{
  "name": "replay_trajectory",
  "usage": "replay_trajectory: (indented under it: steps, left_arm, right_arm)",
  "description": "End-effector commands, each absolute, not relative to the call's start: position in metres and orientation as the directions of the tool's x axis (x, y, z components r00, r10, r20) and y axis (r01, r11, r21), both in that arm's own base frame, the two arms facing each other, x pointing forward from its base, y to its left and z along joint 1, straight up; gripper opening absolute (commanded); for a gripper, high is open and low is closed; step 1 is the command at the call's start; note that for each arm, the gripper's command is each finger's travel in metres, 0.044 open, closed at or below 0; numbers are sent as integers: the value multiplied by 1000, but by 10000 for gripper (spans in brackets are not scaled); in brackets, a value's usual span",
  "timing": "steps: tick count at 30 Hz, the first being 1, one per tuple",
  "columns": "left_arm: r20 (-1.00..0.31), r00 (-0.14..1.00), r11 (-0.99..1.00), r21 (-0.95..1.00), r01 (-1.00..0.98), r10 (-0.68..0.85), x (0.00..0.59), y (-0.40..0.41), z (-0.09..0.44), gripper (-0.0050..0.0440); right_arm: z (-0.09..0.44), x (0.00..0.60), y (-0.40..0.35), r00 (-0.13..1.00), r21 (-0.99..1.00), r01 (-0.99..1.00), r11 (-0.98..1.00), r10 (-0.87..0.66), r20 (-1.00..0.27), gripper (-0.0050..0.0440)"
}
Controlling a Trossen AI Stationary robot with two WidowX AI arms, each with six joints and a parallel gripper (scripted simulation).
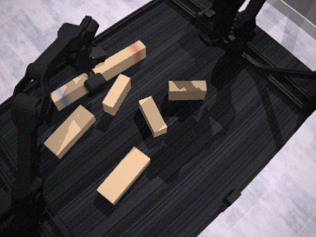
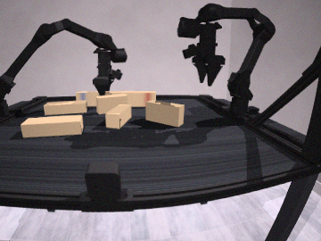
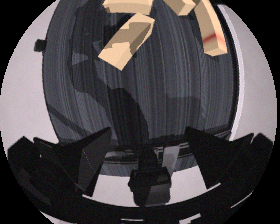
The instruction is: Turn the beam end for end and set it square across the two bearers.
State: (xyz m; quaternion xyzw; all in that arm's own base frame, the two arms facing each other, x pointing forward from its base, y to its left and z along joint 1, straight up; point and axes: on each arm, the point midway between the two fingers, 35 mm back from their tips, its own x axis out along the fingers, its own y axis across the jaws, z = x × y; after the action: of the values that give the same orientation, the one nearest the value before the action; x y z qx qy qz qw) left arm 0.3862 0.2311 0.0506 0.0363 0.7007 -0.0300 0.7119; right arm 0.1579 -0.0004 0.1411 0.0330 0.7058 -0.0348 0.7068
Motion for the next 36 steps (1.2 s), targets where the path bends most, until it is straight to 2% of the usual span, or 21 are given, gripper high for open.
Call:
replay_trajectory:
  steps: [1,16,23,31,36]
  left_arm:
    - [-1000,0,996,0,95,0,383,230,32,410]
    - [-1000,0,996,0,94,0,382,229,22,410]
    - [-1000,0,996,0,94,0,382,229,22,242]
    - [-1000,0,996,0,94,0,382,229,22,215]
    - [-1000,0,996,0,94,0,382,229,22,182]
  right_arm:
    - [141,157,0,0,0,98,995,0,-1000,440]
    - [141,157,0,0,0,98,995,0,-1000,440]
    - [141,157,0,0,0,98,995,0,-1000,440]
    - [141,157,0,0,0,98,995,0,-1000,440]
    - [141,157,0,0,0,98,995,0,-1000,440]
